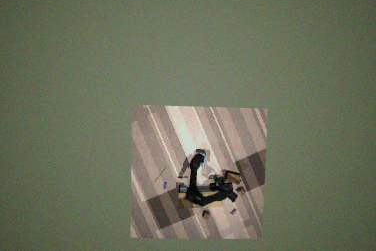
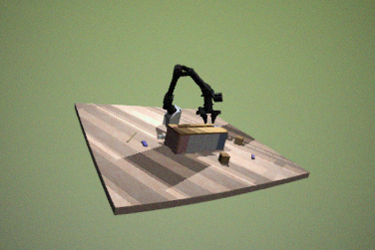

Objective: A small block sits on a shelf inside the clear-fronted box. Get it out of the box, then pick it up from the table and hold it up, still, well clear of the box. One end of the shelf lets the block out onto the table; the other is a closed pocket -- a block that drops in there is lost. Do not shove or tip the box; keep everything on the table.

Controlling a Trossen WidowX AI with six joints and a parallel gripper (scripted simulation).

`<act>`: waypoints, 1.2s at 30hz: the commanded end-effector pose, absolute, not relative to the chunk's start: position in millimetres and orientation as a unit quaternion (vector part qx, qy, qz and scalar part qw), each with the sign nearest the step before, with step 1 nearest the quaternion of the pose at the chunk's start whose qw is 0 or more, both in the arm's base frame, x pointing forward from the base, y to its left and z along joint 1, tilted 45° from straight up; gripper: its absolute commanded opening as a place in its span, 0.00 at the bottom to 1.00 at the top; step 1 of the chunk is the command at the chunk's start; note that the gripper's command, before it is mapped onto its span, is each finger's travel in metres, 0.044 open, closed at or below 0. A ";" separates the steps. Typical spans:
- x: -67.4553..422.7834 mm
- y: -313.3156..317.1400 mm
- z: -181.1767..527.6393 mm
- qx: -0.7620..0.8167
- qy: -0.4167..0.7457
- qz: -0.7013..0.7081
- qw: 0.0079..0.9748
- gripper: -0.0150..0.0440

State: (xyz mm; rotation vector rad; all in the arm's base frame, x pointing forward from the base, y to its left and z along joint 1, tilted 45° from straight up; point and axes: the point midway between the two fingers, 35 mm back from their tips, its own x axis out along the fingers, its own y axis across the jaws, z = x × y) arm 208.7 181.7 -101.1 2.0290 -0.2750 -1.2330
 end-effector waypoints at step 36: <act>218.0 116.3 -161.3 0.785 -0.110 -0.478 0.379 0.74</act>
